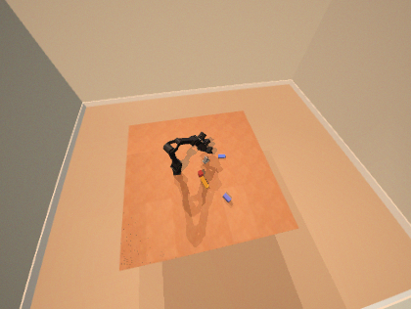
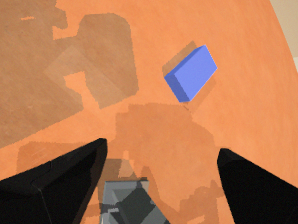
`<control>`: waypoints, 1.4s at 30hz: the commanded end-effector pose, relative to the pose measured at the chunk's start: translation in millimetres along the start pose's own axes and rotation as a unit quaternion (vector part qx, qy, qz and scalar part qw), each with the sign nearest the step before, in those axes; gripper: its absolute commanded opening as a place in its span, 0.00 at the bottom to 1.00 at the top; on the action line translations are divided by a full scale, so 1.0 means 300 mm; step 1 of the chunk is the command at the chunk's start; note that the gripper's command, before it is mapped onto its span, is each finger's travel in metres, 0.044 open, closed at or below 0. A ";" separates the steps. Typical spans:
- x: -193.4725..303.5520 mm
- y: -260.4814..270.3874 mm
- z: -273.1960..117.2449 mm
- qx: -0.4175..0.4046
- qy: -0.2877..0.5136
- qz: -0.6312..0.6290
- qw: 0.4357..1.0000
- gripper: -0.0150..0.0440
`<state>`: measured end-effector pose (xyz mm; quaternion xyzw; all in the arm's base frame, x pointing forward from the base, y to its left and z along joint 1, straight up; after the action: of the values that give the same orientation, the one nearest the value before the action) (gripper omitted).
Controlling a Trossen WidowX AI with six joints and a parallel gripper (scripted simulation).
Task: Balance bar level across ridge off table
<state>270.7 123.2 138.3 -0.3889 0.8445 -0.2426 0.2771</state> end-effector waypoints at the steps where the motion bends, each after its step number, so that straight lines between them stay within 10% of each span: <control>1: 0.015 -0.038 0.011 -0.009 0.017 0.036 0.999 0.79; 42: 0.365 -0.432 0.018 -0.051 0.220 0.475 0.850 0.79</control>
<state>284.3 -32.1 181.2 0.0795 0.9768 -0.1272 0.1528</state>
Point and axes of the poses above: the point midway between the two fingers, 35 mm back from their tips, its own z axis out along the fingers, its own y axis across the jaws, x = y × z, the point moved 6 cm from there along -z, back along the fingers, and after that the axes turned 10 degrees about -z, right-handed, at the moved point
